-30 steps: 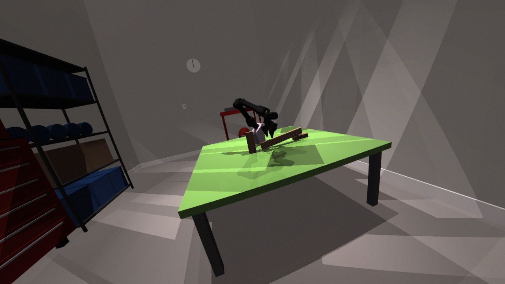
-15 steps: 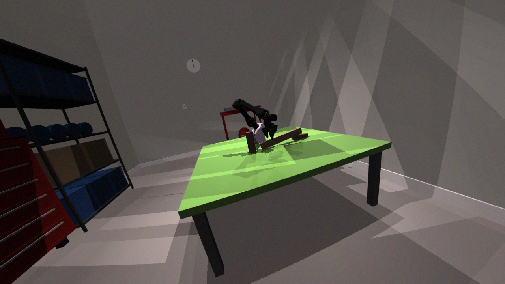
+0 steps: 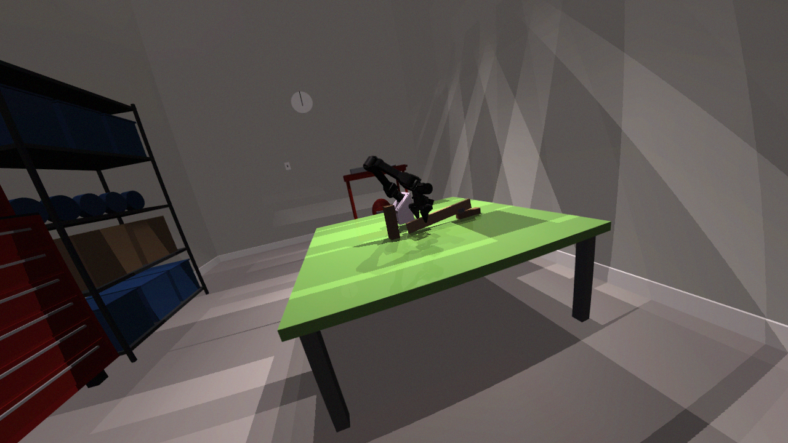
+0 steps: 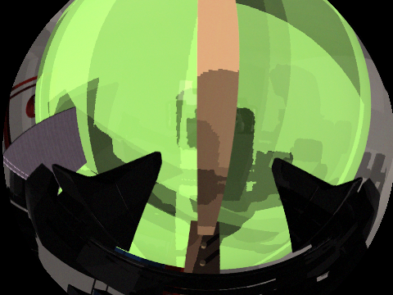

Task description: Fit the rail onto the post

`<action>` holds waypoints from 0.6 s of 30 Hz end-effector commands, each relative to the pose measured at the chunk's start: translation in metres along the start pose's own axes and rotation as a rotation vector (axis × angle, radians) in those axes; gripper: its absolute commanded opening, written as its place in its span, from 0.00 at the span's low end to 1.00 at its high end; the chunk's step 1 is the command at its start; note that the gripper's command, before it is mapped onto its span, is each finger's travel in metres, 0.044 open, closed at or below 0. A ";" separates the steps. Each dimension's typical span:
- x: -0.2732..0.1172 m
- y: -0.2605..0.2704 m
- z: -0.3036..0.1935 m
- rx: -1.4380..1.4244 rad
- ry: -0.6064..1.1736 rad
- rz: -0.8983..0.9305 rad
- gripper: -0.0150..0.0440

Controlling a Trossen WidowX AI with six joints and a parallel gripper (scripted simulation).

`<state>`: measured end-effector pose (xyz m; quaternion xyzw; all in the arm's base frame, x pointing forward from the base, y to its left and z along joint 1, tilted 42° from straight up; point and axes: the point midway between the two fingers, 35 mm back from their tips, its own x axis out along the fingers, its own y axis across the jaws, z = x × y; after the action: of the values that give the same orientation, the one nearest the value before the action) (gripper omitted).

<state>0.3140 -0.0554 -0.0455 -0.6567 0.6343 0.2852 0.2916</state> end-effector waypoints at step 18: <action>0.029 0.007 0.000 -0.015 0.009 0.012 0.87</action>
<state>0.3119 -0.0734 -0.0637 -0.6565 0.6360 0.2849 0.2887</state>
